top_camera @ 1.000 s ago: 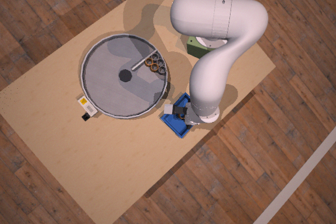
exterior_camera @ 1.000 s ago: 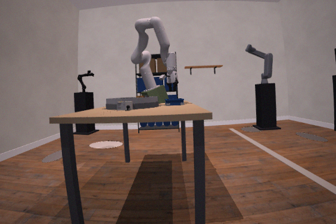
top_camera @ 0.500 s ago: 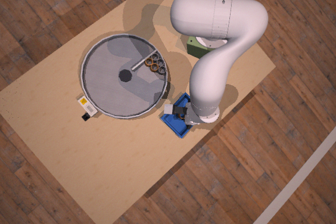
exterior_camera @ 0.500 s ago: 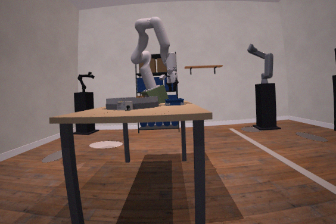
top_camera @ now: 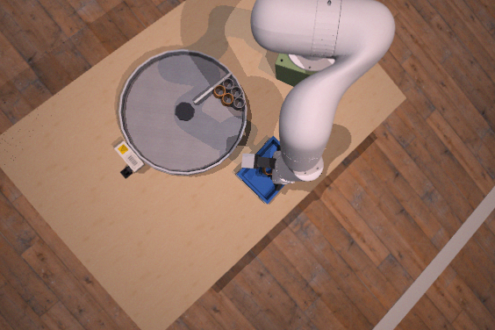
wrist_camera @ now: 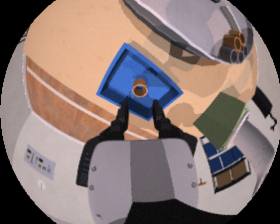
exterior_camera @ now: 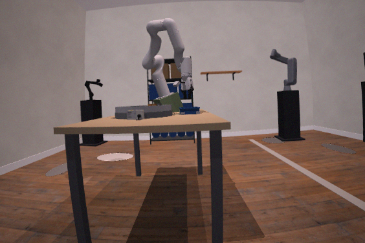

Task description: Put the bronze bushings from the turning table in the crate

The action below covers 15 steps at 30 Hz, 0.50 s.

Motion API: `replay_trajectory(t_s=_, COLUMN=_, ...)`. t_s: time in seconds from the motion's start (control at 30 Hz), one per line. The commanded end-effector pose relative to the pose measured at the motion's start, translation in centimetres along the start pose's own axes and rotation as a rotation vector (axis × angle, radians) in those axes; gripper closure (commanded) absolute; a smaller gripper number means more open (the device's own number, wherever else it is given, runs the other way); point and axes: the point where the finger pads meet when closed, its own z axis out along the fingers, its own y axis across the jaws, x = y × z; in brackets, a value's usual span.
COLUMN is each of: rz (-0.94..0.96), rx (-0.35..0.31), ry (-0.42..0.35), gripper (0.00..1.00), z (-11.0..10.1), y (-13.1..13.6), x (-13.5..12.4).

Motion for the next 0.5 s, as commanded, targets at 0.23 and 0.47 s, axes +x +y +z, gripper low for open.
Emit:
replay_trajectory(t_s=0.23, rz=0.000, rx=0.001, ry=0.000, gripper=0.53, z=-0.1, y=3.7, x=3.2)
replay_trajectory(t_s=0.47, rz=0.000, rx=0.001, ry=0.000, gripper=0.53, z=-0.1, y=8.2, x=6.8)
